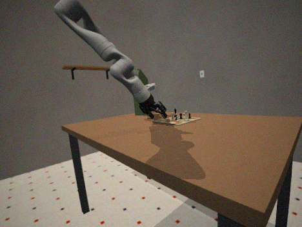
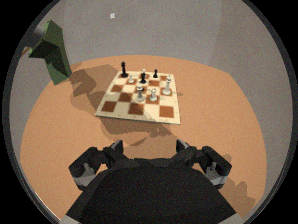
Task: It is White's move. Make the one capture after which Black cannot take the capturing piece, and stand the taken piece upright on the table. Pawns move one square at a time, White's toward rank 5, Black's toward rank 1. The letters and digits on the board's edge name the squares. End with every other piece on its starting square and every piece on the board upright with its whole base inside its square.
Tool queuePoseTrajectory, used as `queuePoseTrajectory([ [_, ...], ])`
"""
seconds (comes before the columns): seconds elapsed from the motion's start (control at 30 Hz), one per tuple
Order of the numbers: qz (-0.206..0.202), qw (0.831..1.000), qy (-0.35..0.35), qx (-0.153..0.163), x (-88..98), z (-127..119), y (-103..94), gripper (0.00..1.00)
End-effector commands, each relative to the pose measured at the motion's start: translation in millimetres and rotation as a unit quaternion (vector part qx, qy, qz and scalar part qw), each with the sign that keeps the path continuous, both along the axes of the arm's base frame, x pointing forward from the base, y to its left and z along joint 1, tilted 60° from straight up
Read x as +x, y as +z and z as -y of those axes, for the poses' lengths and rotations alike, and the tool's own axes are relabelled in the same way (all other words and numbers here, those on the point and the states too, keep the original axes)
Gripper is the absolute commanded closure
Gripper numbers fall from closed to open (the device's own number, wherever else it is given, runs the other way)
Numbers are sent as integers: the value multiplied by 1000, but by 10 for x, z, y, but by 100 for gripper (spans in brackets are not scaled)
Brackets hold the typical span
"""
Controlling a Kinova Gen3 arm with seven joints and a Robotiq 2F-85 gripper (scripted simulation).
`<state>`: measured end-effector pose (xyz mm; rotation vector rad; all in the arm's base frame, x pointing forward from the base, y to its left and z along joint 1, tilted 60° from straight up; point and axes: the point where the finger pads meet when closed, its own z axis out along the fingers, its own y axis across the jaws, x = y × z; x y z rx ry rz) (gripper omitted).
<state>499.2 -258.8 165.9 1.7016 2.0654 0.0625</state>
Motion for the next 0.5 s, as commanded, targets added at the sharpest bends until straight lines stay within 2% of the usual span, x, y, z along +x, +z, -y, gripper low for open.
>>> queuePoseTrajectory([
  [0.0, 5, 1000, -10, 1, -3, 24, 1, 0],
  [0.47, 13, 1000, -27, 0, -21, 110, 9, 0],
])
